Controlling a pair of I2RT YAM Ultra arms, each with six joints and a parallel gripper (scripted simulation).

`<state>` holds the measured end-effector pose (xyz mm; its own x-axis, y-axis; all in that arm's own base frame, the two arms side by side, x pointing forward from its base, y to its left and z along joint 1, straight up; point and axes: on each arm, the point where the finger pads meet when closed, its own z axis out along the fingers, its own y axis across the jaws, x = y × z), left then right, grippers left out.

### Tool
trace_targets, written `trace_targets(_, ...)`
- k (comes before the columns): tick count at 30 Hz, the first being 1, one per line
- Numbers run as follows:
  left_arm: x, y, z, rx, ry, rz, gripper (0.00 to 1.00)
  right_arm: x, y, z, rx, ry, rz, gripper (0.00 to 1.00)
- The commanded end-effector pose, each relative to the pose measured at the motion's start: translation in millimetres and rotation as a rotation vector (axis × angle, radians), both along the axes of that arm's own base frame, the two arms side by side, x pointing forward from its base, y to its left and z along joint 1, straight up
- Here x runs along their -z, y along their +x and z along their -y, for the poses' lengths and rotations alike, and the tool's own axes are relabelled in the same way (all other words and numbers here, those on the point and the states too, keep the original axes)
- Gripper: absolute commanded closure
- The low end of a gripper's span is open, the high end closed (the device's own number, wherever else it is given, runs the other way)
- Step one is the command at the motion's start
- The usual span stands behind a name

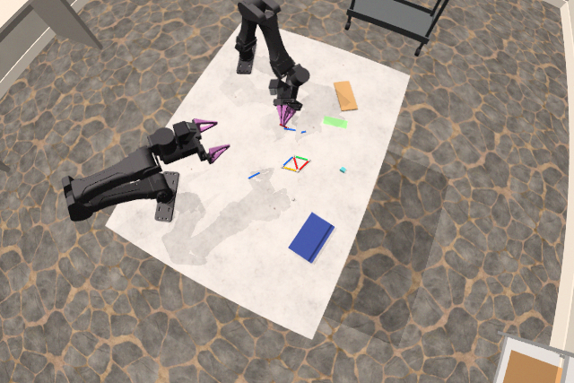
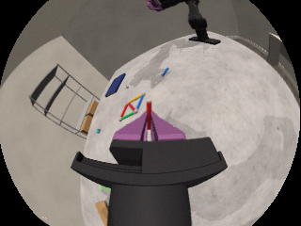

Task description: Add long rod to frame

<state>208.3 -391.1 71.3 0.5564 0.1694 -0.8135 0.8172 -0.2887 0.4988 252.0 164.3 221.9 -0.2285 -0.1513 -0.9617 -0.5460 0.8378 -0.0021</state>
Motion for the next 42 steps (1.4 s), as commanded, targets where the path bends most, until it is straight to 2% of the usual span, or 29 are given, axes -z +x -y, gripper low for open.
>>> trace_targets(1, 8.1, 1.0, -7.2, -0.011, 0.01, -0.026, 1.0, -2.7, -2.0, 3.3, 0.005, 0.005, 0.003, 0.0)
trace_targets(19, 5.7, 7.5, 1.8, -0.023, 0.017, -0.029, 1.0, -2.7, -2.0, 3.3, 0.005, 0.005, 0.003, 0.0)
trace_targets(42, -0.6, 38.5, 62.2, -0.008, 0.012, -0.02, 1.0, -2.7, -2.0, 3.3, 0.005, 0.005, 0.003, 0.0)
